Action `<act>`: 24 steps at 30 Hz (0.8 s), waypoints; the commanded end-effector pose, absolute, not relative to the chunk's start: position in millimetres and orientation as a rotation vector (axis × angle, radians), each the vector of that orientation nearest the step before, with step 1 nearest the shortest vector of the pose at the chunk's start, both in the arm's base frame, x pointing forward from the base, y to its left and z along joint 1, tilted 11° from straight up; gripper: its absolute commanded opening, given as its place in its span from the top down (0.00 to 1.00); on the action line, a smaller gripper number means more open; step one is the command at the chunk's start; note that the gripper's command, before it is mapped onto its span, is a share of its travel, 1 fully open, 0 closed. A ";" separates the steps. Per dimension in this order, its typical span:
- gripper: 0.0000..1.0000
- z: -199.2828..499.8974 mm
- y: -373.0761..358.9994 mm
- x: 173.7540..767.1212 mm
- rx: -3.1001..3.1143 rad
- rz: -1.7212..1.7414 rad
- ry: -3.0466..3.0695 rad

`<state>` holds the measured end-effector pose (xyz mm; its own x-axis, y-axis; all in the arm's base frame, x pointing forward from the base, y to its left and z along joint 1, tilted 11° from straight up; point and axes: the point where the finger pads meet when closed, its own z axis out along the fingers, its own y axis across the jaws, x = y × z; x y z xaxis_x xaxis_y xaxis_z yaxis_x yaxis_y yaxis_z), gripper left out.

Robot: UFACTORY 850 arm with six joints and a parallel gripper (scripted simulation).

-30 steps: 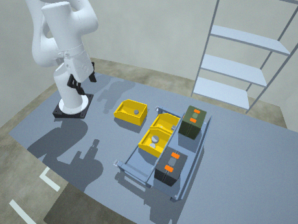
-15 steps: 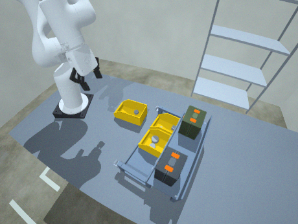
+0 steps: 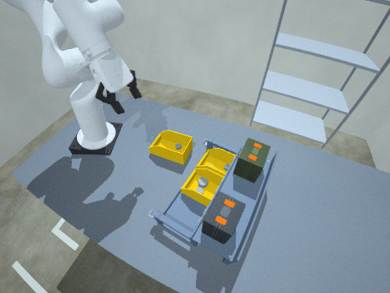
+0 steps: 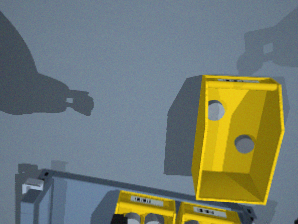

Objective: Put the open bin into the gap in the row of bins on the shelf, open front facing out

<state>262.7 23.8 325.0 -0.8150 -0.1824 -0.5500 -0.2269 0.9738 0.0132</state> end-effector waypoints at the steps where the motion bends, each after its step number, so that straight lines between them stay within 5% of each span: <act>1: 0.00 347.8 37.9 284.6 -0.215 0.089 2.383; 24: 0.00 381.7 57.9 314.7 -0.166 0.083 2.267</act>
<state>311.0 56.9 380.3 -0.6403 -0.0951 -0.7622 -0.1775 0.9838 0.0264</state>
